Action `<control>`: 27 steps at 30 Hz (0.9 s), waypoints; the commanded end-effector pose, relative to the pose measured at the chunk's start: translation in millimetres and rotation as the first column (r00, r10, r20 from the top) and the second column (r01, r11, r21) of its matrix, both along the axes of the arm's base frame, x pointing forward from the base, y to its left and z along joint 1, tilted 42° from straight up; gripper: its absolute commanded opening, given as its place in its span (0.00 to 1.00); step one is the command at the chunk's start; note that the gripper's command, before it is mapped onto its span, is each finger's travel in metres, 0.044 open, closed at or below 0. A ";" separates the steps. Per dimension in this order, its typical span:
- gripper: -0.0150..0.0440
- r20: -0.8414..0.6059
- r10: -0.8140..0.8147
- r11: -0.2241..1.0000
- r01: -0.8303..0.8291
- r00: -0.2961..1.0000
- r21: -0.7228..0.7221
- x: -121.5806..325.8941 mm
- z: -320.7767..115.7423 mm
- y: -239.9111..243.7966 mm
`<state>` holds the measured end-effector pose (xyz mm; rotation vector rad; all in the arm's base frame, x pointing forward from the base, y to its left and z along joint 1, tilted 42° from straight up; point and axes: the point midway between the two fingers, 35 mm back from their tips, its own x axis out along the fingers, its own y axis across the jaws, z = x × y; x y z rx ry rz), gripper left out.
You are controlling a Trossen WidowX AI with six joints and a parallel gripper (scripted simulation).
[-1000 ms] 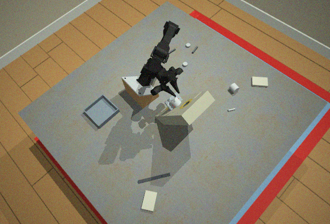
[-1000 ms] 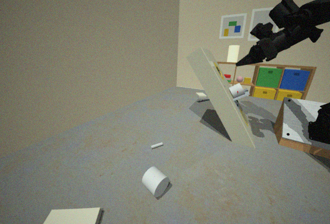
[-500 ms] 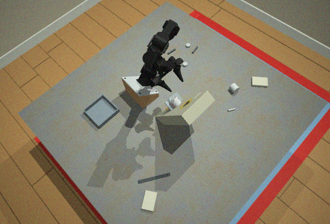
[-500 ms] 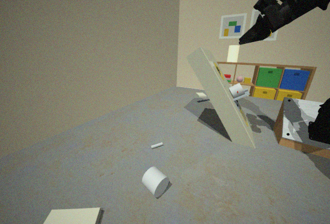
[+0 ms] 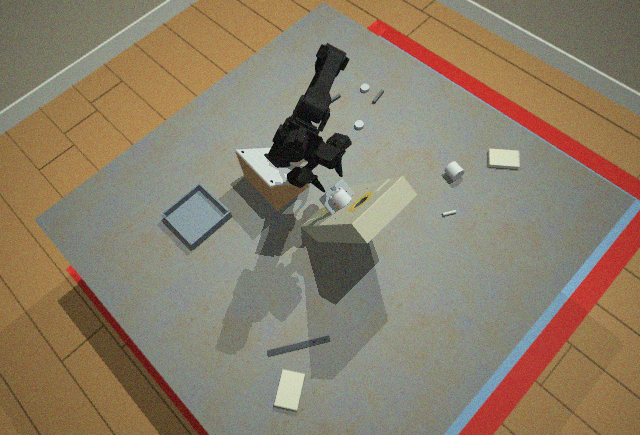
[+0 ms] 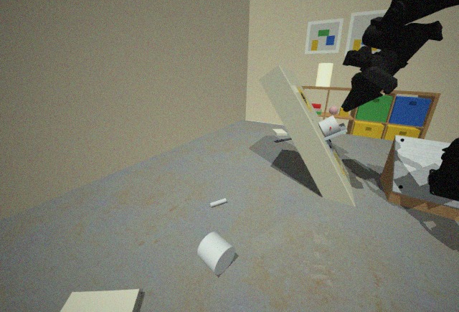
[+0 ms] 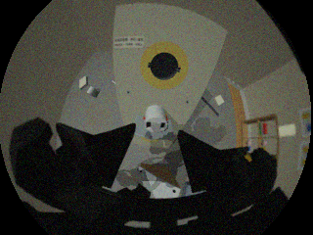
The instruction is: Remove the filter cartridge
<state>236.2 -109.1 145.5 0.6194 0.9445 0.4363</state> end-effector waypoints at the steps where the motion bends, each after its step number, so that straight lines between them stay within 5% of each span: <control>1: 0.77 -0.015 0.020 1.000 -0.020 1.000 -0.004 -1.4 -6.3 5.7; 27: 0.77 -0.012 0.020 1.000 -0.020 1.000 -0.003 20.0 -31.8 31.4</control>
